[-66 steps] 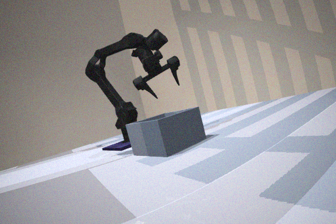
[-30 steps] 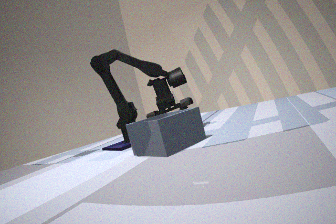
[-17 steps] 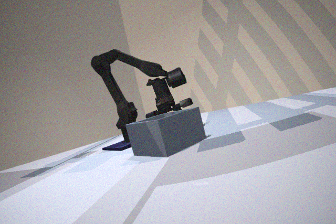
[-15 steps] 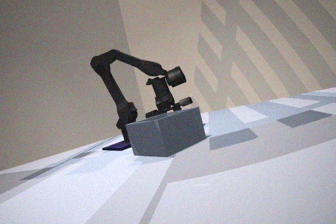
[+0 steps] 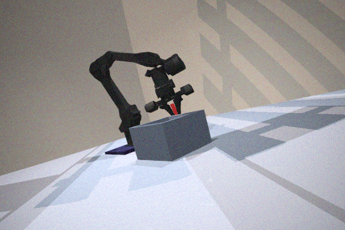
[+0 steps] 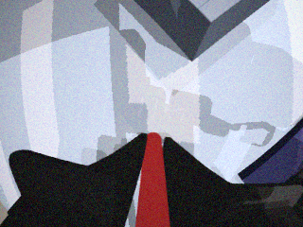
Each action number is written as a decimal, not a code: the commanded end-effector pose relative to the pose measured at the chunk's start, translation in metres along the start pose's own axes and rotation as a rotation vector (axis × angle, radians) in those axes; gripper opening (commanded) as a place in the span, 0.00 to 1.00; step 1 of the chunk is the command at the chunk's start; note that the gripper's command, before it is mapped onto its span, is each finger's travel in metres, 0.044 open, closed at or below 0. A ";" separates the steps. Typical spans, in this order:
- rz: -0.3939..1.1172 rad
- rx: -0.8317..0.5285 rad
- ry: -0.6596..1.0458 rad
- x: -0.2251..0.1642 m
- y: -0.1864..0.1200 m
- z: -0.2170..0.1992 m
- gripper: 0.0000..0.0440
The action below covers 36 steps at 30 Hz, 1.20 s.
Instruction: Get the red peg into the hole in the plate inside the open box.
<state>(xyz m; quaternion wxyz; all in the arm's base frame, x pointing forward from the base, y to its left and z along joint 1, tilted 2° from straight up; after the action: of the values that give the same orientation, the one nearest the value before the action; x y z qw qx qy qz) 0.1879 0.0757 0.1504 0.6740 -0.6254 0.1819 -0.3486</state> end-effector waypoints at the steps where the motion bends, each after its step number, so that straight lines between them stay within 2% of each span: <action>1: -0.046 0.011 -0.016 0.014 -0.016 0.001 0.00; 8: -0.108 0.013 -0.018 0.039 -0.034 0.002 0.00; 16: -0.154 -0.001 0.018 0.072 -0.040 -0.003 0.00; 36: -0.226 -0.032 0.132 0.139 -0.024 -0.023 0.00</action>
<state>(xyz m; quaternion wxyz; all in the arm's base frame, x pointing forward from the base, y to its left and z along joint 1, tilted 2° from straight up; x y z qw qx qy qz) 0.2564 -0.0273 0.1985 0.6104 -0.6309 0.1570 -0.4525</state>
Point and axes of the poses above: the point midway between the two fingers, 35 mm back from their tips, its own y axis out along the fingers, its own z axis across the jaws, x = y × z, the point moved 6 cm from there along -y, back along the fingers, and after that the axes turned 10 degrees about -y, right-handed, at the moved point
